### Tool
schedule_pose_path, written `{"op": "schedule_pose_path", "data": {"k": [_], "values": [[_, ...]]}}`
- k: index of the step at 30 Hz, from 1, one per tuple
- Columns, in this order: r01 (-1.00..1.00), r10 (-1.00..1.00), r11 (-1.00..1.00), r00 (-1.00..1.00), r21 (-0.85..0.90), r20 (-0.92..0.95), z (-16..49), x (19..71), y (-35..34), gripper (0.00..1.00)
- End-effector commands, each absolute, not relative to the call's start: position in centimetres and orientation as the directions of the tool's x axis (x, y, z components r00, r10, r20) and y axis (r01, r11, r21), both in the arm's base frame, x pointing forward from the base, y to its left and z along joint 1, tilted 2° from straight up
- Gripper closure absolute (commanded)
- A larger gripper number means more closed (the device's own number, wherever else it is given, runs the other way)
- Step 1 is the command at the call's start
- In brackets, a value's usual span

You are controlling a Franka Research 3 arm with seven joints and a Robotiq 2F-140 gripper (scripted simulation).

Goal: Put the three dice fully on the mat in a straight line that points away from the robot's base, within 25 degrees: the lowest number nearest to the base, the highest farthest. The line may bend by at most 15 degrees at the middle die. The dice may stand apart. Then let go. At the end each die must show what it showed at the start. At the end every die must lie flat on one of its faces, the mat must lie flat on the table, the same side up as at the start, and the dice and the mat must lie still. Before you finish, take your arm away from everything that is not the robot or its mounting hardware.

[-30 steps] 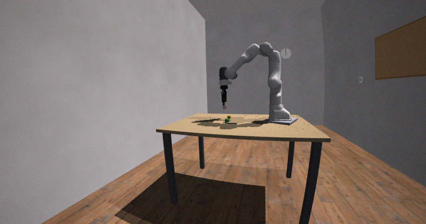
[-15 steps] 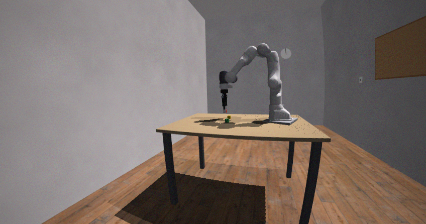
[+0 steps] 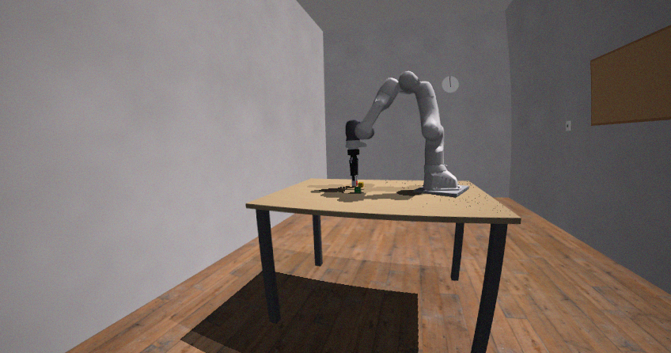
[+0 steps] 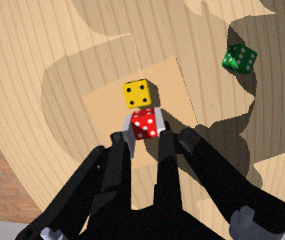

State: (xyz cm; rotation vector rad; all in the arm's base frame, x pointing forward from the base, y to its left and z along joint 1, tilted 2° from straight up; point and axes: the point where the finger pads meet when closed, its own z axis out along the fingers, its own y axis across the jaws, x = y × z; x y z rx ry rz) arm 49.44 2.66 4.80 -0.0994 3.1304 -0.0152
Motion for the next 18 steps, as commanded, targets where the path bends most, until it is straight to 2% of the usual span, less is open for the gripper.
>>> {"op": "schedule_pose_path", "data": {"k": [1, 18], "values": [[-0.051, -0.051, 0.999, -0.998, -0.014, -0.031, 4.67, 50.13, 2.64, 0.84], [-0.051, -0.051, 0.999, -0.998, -0.014, -0.031, 4.49, 50.14, 2.63, 0.84]]}}
